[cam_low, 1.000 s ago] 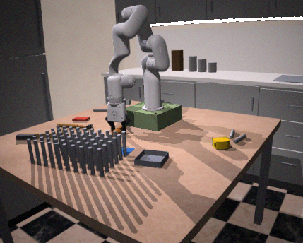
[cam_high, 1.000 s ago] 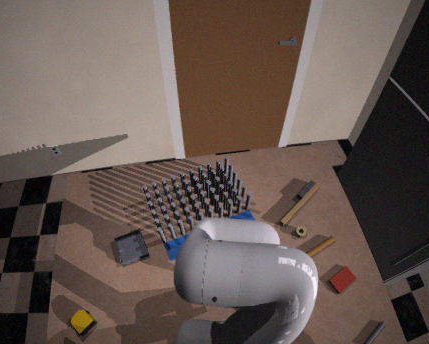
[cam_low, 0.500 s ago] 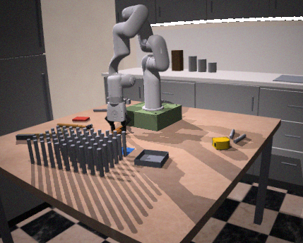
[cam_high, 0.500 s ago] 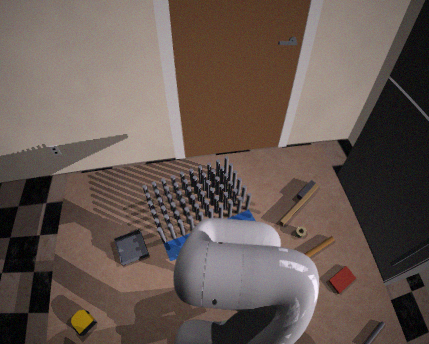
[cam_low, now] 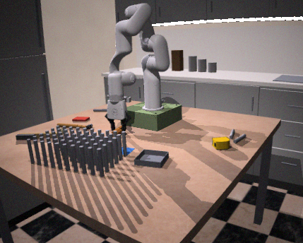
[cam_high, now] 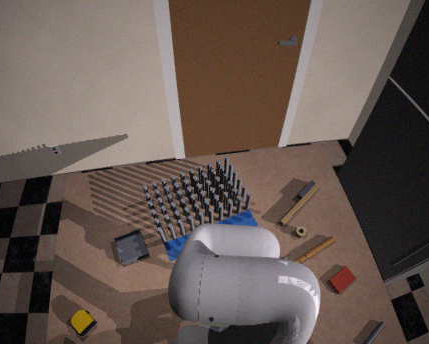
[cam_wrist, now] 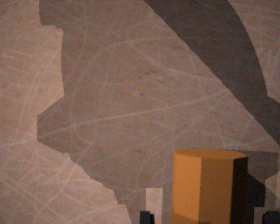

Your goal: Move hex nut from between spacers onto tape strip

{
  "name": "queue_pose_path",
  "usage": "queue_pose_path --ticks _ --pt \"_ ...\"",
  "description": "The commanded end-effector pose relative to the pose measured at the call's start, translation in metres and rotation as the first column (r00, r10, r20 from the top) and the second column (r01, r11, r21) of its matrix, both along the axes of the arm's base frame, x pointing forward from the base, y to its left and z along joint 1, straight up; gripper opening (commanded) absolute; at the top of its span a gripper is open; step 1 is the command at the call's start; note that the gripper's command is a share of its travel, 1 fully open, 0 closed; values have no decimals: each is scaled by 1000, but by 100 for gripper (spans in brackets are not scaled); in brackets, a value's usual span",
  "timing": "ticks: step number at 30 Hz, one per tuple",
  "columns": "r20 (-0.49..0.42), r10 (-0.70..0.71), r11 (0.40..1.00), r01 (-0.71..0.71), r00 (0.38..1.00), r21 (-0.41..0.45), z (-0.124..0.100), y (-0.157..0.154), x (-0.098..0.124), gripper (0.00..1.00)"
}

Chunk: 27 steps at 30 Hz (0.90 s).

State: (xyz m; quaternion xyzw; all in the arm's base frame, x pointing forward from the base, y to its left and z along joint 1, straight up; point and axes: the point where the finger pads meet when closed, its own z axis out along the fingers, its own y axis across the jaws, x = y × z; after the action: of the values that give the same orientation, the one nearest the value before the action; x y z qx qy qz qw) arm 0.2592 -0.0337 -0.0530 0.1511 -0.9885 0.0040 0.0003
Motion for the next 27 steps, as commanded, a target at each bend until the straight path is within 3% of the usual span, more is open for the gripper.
queue_pose_path --ticks 1,11,27 --pt "-4 0 1000 0 1000 19 16 0 1 65" --pt "-4 0 1000 0 1000 19 71 -1 1 65" --pt "-4 0 1000 0 1000 19 87 -1 1 65"
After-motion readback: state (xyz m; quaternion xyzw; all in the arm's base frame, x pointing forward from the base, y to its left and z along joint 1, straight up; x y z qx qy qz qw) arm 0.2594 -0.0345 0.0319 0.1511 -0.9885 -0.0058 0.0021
